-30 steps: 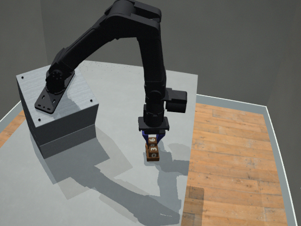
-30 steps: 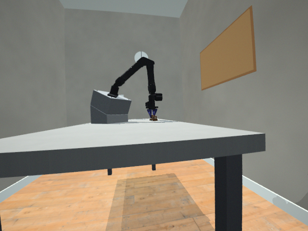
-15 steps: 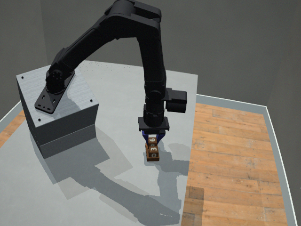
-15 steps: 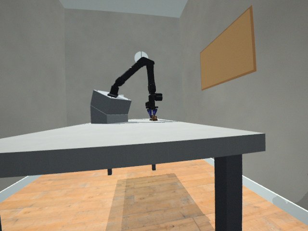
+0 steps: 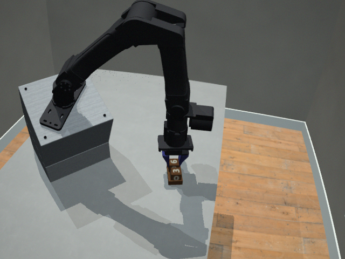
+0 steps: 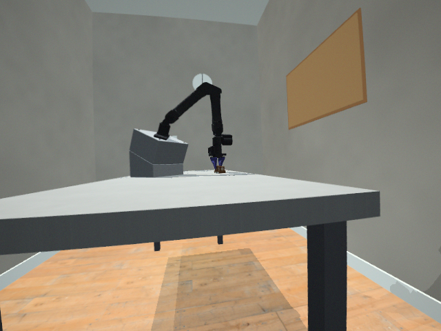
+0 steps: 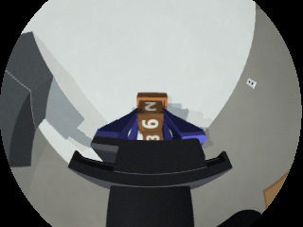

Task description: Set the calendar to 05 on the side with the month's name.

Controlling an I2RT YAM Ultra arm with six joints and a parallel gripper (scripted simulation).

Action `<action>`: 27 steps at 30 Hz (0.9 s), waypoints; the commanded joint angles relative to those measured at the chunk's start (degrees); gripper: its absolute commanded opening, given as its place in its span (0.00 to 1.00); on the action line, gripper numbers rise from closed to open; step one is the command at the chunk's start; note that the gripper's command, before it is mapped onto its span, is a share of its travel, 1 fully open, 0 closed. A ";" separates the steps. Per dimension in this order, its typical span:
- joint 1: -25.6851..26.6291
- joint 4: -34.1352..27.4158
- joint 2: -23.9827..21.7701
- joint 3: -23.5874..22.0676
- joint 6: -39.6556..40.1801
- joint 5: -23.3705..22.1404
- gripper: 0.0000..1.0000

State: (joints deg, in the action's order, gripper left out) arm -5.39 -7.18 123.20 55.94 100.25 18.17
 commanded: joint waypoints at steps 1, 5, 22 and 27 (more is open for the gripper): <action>-0.11 0.22 -0.29 0.30 0.19 -0.79 0.27; -0.01 0.53 0.08 0.39 0.29 -0.81 0.27; 0.11 0.95 0.60 0.52 0.42 -0.85 0.27; 0.11 0.95 0.60 0.52 0.42 -0.85 0.27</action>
State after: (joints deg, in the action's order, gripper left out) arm -5.15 -6.28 124.16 55.96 100.57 18.09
